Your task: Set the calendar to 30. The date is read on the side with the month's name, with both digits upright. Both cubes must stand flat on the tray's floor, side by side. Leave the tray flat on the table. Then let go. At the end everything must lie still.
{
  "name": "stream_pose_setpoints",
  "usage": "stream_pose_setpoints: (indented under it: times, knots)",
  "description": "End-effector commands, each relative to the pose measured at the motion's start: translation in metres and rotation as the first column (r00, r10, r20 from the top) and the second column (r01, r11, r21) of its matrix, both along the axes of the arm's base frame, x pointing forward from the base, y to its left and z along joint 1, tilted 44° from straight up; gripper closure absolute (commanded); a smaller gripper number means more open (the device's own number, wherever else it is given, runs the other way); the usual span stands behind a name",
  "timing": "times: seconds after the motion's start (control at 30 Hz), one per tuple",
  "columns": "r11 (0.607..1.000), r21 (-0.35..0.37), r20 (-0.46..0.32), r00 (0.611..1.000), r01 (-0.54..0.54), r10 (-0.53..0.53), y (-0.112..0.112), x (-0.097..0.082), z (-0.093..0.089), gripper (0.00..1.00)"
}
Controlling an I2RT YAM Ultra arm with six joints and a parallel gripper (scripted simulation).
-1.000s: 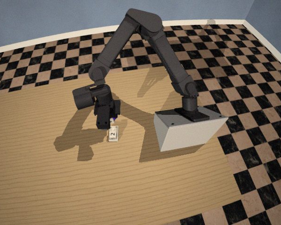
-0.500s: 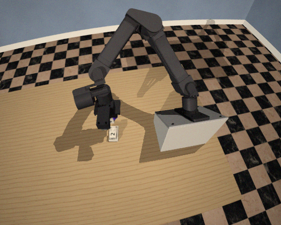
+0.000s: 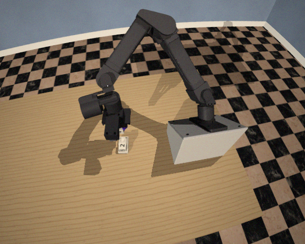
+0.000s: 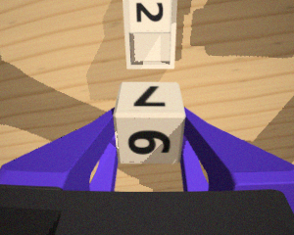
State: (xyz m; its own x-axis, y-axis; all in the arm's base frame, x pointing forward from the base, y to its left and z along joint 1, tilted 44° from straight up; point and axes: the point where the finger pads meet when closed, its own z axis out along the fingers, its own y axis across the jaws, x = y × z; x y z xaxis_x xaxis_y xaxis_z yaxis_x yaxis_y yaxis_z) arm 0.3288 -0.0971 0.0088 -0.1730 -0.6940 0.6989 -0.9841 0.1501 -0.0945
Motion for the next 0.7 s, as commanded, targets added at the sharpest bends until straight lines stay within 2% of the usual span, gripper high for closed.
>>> stream_pose_setpoints:
  times: [0.0,0.17,0.27,0.37,0.47,0.53,0.63,0.67]
  knots:
    - [1.0,0.008,0.024,1.0,0.001,-0.001,0.008,0.004,0.0,0.73]
    - [0.995,0.012,0.126,0.987,0.104,-0.104,0.015,0.007,-0.008,0.73]
    - [0.977,0.028,0.232,0.949,0.212,-0.212,0.024,0.011,-0.017,0.73]
    - [0.959,0.044,0.298,0.912,0.28,-0.28,0.029,0.013,-0.023,0.73]
    - [0.954,0.049,0.314,0.902,0.297,-0.297,0.03,0.014,-0.024,0.73]
    - [0.924,0.076,0.389,0.842,0.374,-0.373,0.037,0.016,-0.032,0.73]
    - [0.898,0.1,0.443,0.789,0.429,-0.427,0.042,0.018,-0.037,0.73]
    - [0.881,0.116,0.471,0.755,0.459,-0.455,0.045,0.018,-0.04,0.73]
